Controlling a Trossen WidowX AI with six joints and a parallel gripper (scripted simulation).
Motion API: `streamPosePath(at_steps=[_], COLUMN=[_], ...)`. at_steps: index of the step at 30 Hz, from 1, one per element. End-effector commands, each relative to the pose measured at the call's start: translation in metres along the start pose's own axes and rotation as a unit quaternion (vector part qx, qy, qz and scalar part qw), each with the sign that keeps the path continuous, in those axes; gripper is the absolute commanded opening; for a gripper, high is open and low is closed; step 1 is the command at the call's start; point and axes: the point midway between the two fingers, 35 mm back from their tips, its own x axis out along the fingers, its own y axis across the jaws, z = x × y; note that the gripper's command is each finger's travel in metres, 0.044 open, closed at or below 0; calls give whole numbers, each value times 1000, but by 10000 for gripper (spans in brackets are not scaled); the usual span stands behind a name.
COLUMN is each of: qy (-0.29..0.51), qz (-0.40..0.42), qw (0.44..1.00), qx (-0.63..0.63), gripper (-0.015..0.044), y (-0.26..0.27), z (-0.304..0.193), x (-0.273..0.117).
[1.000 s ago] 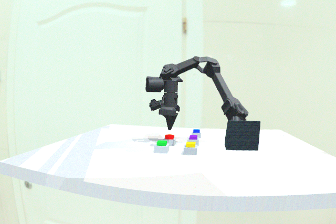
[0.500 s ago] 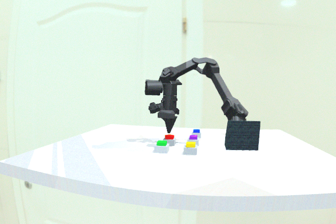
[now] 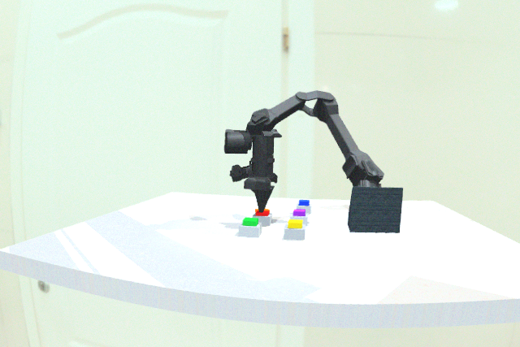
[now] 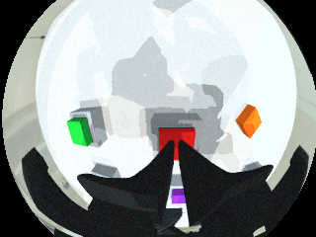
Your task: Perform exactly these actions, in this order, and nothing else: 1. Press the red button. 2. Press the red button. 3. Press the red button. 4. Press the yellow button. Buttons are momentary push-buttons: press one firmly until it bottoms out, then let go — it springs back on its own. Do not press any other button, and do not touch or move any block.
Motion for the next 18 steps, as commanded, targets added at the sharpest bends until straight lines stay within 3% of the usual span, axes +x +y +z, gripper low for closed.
streamPosePath(at_steps=[1,12,18], qy=[3,3,3], qz=[-3,-3,-3], qw=[1000,1000,1000], qx=[-4,-4,-4], gripper=[20,20,20], y=[-1,-1,0], z=[-3,-3,-2], x=[3,3,-32])
